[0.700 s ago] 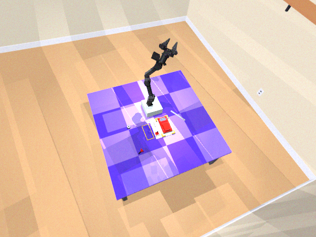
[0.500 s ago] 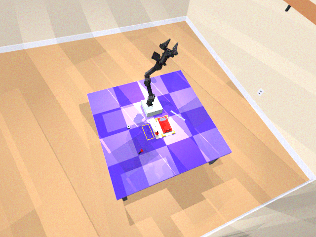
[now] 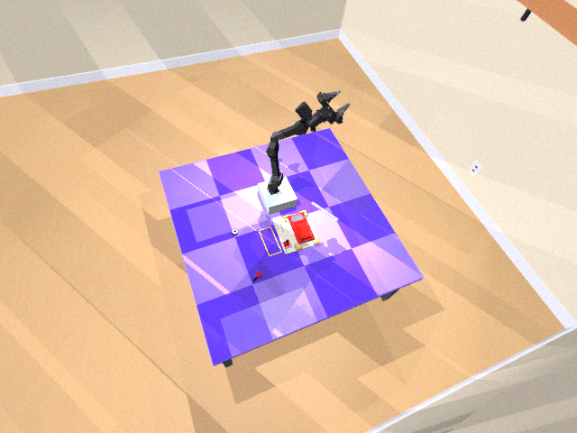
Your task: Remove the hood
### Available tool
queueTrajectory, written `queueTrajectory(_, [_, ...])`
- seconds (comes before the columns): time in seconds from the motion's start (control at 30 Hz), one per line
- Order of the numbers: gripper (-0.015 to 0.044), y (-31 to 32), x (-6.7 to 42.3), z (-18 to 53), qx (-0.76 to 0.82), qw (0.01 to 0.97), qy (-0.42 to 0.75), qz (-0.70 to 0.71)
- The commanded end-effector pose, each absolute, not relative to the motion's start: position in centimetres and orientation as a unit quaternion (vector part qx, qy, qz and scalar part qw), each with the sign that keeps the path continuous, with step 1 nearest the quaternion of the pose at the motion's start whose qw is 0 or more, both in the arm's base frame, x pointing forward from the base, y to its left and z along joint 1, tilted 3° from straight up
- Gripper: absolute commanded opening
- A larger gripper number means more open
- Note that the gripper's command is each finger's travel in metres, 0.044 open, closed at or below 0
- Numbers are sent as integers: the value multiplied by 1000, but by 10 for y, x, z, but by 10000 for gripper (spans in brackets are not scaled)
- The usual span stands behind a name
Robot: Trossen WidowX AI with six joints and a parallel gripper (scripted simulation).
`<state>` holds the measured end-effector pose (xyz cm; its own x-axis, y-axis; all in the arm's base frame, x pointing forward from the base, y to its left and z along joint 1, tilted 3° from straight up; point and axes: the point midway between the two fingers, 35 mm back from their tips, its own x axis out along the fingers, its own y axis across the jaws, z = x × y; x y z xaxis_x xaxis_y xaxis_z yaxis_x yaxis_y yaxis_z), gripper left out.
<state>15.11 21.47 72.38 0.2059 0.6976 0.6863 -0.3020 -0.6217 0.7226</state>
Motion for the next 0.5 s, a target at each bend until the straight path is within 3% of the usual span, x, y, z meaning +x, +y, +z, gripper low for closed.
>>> queueTrajectory(0.0, [440,229,185,701,661,459,149,575])
queueTrajectory(0.47, [440,254,293,606,634,616,172,435])
